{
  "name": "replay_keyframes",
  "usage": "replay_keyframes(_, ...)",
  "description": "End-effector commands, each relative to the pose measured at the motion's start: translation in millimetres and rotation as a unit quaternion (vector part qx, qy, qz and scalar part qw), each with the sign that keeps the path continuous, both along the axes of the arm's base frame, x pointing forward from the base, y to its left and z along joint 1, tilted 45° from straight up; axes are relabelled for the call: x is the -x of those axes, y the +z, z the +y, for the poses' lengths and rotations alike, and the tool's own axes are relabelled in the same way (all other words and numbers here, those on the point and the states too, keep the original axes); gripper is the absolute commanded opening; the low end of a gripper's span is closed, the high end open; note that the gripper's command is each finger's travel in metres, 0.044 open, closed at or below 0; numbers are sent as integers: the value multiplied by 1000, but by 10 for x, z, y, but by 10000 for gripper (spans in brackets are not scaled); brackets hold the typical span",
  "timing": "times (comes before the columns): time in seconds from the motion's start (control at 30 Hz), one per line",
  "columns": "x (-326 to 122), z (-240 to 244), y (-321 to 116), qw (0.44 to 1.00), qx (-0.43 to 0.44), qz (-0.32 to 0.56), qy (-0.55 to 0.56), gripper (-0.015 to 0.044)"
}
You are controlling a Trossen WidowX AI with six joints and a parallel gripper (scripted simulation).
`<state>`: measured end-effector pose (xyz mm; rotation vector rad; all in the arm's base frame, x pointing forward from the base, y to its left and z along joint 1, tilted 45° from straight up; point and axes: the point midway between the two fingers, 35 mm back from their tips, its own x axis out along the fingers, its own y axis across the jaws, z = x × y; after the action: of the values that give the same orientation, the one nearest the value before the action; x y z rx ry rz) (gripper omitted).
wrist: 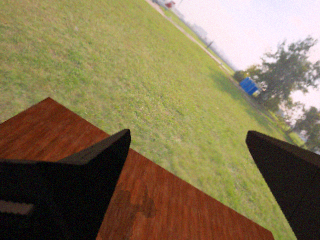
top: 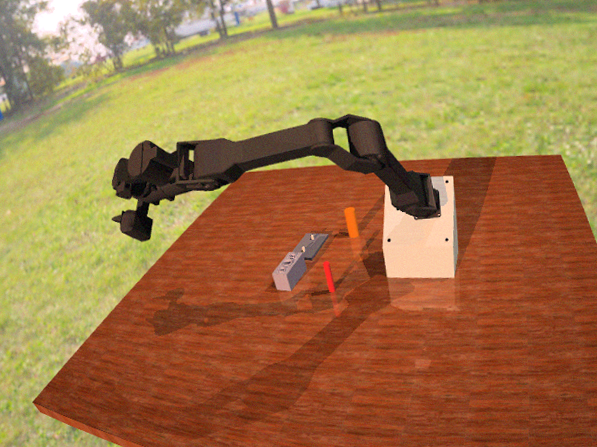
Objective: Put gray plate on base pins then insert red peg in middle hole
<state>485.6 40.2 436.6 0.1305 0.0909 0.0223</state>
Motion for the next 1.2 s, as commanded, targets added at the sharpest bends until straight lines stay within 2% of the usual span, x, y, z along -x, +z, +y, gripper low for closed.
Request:
replay_keyframes(0.0,-145,-75,-752,986,120,106,55,440)
replay_keyframes(0.3,26,-244,-2089,891,284,262,236,440)
replay_keyframes(0.6,640,-337,-3090,769,321,306,461,440)
replay_keyframes(0.87,1365,-298,-3528,698,264,229,625,440)
replay_keyframes(1.17,1324,-305,-3539,697,260,223,630,440)
